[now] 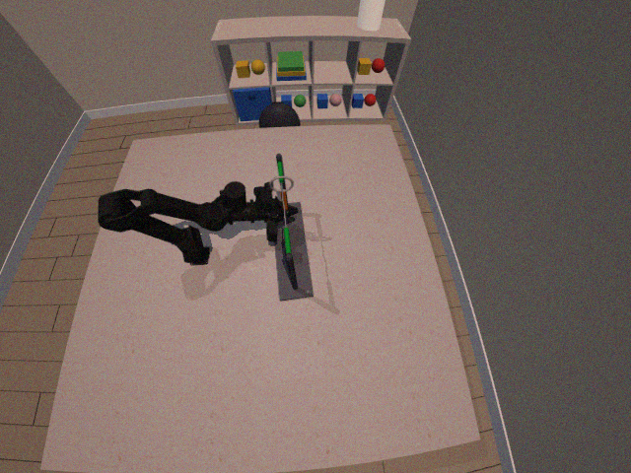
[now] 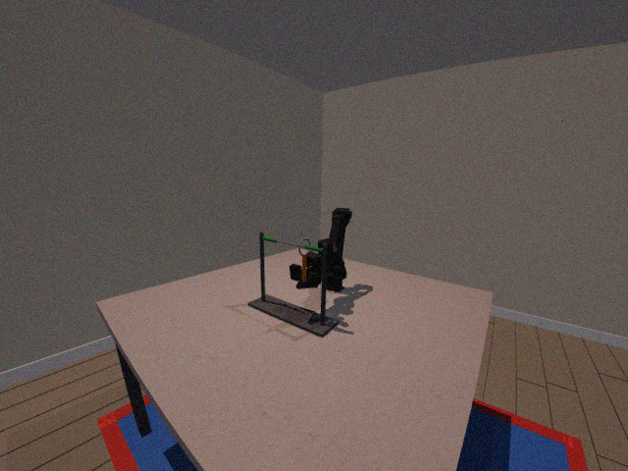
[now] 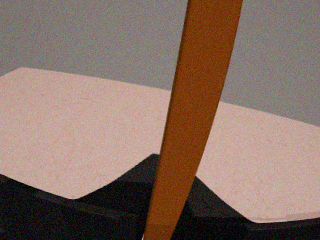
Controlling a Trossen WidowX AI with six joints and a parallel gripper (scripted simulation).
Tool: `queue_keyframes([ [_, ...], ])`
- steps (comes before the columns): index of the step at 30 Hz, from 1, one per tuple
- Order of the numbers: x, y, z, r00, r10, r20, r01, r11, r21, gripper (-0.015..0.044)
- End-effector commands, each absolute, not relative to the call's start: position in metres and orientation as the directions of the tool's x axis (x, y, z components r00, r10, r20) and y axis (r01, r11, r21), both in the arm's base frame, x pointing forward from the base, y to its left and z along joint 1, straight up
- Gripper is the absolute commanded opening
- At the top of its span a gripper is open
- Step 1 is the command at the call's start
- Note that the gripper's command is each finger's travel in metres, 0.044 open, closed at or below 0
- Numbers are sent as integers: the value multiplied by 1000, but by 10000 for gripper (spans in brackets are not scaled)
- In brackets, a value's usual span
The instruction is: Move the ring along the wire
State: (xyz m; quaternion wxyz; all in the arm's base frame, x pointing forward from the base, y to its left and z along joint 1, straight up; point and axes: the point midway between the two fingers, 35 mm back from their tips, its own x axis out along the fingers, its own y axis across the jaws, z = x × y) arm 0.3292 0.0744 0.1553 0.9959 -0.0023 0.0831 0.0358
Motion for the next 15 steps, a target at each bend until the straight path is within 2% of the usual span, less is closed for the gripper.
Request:
queue_keyframes([
  [1, 329, 78, 156, 984, 70, -164, -70, 998, 5, -150],
  [15, 328, 92, 156, 984, 72, -165, -72, 997, 7, -150],
])
